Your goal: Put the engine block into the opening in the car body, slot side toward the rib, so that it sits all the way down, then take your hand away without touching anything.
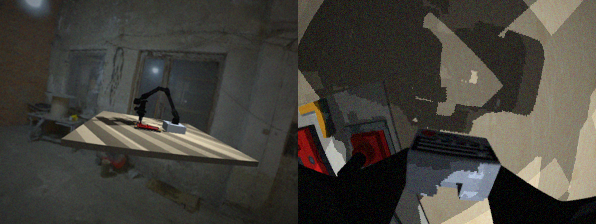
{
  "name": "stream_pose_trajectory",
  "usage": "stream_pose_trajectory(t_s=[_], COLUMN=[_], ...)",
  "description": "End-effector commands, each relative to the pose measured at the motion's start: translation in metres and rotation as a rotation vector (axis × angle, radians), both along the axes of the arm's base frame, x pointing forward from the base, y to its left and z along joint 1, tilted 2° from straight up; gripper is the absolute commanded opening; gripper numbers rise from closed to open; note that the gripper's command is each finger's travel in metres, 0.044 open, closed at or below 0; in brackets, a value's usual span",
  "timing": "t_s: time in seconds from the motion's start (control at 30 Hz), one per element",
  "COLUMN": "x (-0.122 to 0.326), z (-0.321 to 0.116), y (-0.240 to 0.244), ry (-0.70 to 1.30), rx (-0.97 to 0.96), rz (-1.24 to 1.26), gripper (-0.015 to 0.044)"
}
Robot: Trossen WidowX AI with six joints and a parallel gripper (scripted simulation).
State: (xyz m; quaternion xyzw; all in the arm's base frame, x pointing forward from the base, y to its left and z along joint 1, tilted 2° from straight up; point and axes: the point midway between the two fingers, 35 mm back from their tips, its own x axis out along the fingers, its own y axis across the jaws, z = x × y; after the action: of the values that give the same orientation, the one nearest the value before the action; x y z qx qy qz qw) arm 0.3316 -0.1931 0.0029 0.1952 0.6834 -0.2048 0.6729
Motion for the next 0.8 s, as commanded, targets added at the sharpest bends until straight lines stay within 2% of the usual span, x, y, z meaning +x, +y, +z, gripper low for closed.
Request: stream_pose_trajectory(t_s=[0.0, 0.77], x=[0.003, -0.001], z=[0.015, 0.088], y=[-0.002, 0.000], ry=[-0.012, -0.012], rx=[-0.005, -0.005], rz=[0.004, 0.004], gripper=[0.0000, 0.0000])
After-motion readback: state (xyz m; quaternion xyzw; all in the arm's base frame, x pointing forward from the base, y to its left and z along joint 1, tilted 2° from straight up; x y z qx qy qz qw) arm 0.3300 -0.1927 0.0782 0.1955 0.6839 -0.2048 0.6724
